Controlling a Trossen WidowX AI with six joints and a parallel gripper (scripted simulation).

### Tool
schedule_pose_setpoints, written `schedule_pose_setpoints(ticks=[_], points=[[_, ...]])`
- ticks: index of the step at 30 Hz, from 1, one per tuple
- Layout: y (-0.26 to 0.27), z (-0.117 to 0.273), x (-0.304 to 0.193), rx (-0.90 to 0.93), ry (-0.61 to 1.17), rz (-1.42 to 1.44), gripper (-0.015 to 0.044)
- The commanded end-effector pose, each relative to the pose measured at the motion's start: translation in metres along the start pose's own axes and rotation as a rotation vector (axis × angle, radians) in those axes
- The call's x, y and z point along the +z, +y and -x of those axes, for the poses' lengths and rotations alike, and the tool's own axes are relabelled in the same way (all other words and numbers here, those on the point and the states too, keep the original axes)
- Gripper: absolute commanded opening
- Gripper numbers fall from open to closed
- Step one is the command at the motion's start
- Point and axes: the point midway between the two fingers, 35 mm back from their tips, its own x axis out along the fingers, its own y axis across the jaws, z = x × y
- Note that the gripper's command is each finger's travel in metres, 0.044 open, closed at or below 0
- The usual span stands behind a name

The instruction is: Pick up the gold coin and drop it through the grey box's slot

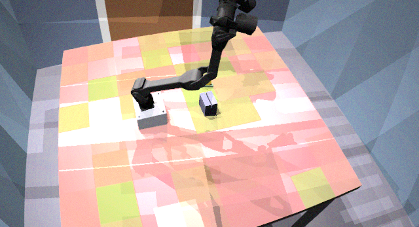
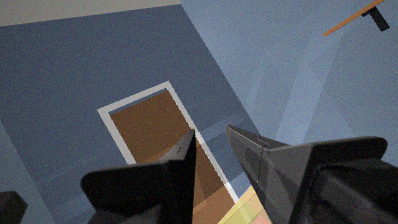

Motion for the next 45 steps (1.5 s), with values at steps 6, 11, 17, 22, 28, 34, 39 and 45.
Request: schedule_pose_setpoints(ticks=[6,11,17,22,28,34,39,45], points=[[0.131,0.039,0.025,-0.02,-0.141,0.253,0.0161],[0.189,0.037,0.019,0.014,-0.177,0.294,0.0161],[0.253,0.029,-0.005,0.002,-0.177,0.431,0.0161],[0.302,0.003,-0.048,-0.01,-0.126,0.566,0.0161],[0.319,-0.034,-0.101,-0.064,-0.028,0.691,0.0161],[0.315,-0.073,-0.15,-0.117,0.092,0.745,0.0161],[0.292,-0.109,-0.199,-0.185,0.231,0.765,0.0161],[0.233,-0.148,-0.262,-0.311,0.439,0.736,0.0161]])
